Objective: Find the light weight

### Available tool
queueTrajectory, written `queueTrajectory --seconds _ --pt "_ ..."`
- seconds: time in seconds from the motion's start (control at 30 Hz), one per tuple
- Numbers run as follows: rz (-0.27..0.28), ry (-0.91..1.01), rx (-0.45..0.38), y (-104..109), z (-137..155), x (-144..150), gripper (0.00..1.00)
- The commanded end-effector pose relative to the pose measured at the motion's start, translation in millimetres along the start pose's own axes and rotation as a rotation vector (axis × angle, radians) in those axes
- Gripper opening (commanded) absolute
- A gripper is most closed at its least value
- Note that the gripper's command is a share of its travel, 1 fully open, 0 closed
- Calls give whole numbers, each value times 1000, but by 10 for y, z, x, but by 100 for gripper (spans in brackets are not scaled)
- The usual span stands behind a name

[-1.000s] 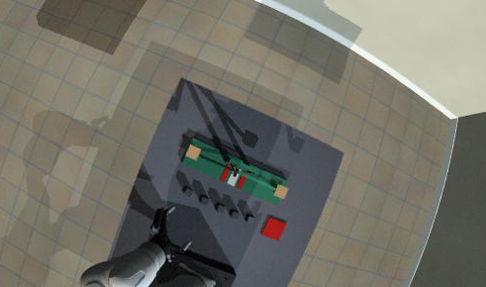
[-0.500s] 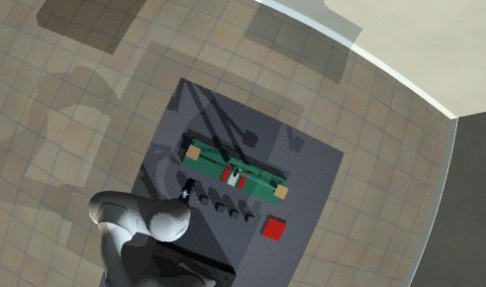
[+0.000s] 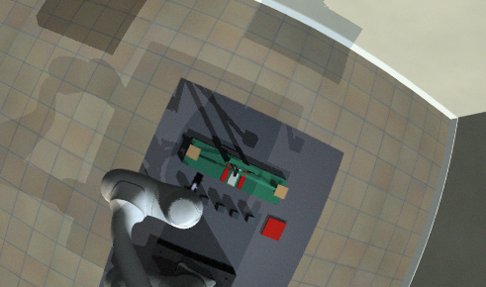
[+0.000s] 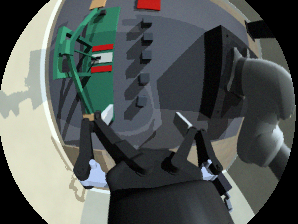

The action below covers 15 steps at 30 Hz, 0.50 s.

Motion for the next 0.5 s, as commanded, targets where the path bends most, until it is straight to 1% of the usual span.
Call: queueTrajectory --seconds 0.0,0.3,0.37,0.47 --pt "0 0 0 0 0 0 100" --pt "0 0 0 -3 0 0 100" --pt "0 0 0 -68 2 1 100" --pt "1 0 0 -253 8 8 100"
Point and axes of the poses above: the point where the finger pads meet when closed, its own y axis back along the fingers, its own x axis across the jaws, z = x × y, the point moved 4 cm from there along y, back along the fingers, and after that the axes turned 12 degrees about y, right-handed, at the moved point
